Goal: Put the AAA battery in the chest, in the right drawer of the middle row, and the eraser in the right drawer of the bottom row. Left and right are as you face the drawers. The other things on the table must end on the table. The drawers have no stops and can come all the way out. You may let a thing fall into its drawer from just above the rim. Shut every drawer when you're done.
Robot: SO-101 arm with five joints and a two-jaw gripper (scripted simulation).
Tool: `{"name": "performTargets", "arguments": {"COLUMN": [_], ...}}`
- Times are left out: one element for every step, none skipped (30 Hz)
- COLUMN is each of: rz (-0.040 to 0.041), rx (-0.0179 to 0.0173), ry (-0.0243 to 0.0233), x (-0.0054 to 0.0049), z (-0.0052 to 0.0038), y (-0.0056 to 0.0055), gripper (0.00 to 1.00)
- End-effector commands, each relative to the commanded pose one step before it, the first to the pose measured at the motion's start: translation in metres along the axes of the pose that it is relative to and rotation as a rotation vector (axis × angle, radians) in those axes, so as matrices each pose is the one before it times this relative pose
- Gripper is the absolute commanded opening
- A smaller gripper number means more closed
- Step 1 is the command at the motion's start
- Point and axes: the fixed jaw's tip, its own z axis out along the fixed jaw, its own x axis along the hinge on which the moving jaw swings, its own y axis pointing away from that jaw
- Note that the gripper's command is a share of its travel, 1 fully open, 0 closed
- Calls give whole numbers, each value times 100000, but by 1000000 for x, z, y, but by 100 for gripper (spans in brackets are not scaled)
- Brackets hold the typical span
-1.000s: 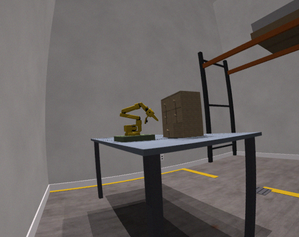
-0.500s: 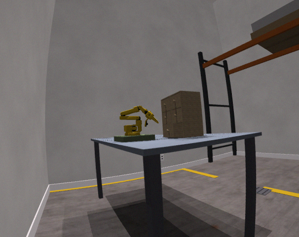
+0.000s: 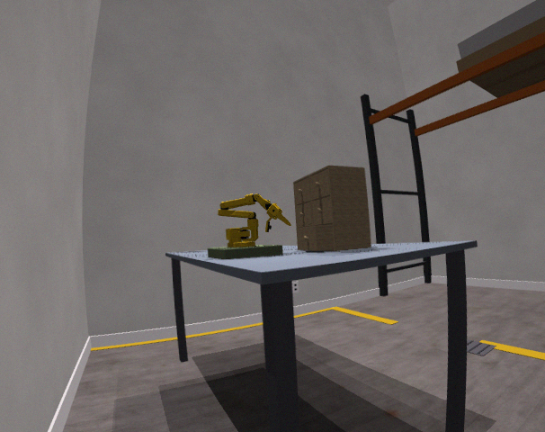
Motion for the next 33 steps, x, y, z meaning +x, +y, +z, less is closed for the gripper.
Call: {"name": "performTargets", "arguments": {"rz": [-7,0,0,0,0,0,0,0,0,0,0,0,1,0,0,0,0,0,0,0,0,0,0,0,0,0,0,0,0,0,0,0,0], "rx": [-519,25,26,25,26,25,26,25,26,0,0,-27,39,30,0,0,0,0,0,0,0,0,0,0,0,0,0,0,-12,-13,40,14,0], "ry": [-1028,3,4,3,4,3,4,3,4,0,0,1398,-332,-266,1,-1,1,-1,1,-1,1,-1,1,-1,1,-1,0,0,337,335,-1089,-374,1], "x": [-324,130,33,-68,-164,-262,-355,-451,-541,0,0,1897,-938,-751,1,-1,1,-1,1,-1,1,-1,1,-1,1,-1,0,0,301,217,-2151,-647,1], "z": [12742,2597,2586,2572,2554,2533,2508,2479,2447,0,0,-514,197,158,0,0,0,0,0,0,0,0,0,0,0,0,0,0,2185,2175,2160,237,0], "y": [1500,-60,-65,-69,-74,-78,-83,-86,-91,0,0,2,-105,-83,0,0,0,0,0,0,0,0,0,0,0,0,0,0,11,8,-80,-24,0], "gripper": [21,21,21,21,21,21,21,21,21,21,21,21,21,21,21,21,21,21,21,21,21,21,21,21,21,21,21,21,21,21,21,21,21]}}
